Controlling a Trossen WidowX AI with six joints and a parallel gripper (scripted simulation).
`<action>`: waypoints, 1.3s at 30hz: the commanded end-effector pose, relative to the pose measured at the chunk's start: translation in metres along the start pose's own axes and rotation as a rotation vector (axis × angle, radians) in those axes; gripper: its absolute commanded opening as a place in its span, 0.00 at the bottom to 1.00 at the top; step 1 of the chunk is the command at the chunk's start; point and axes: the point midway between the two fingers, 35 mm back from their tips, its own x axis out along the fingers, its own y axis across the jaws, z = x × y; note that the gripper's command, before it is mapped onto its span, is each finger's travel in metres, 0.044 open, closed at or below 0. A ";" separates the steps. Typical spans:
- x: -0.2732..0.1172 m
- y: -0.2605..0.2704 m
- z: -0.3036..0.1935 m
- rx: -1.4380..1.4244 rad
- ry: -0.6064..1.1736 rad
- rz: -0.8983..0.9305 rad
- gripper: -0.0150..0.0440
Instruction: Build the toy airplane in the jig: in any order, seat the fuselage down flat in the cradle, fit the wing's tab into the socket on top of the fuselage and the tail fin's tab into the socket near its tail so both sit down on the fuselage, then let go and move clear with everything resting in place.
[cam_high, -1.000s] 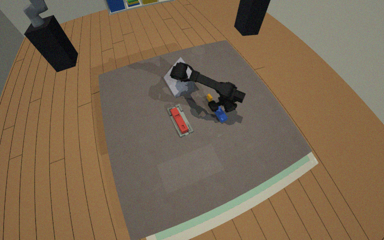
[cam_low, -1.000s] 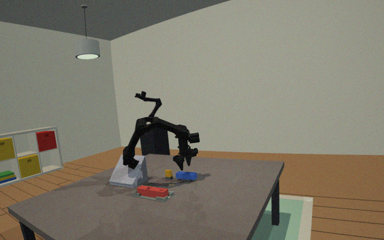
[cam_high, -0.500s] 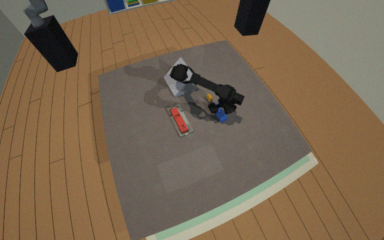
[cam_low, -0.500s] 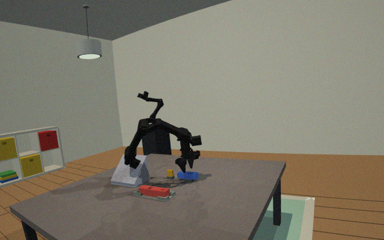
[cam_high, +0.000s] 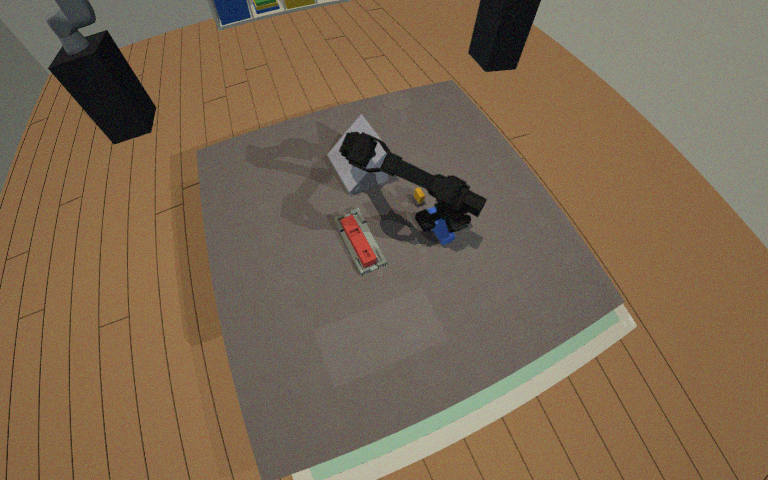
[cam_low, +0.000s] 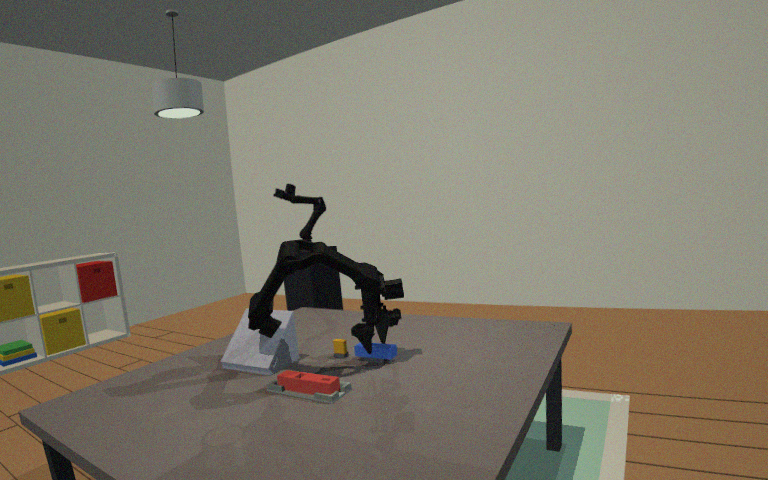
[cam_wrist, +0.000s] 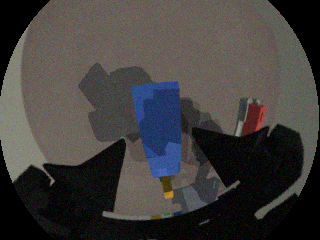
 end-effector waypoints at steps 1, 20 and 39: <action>0.011 -0.002 -0.004 -0.010 0.011 -0.010 1.00; 0.015 -0.002 -0.004 -0.009 0.011 -0.010 0.54; -0.021 0.000 0.001 -0.016 0.014 -0.005 0.25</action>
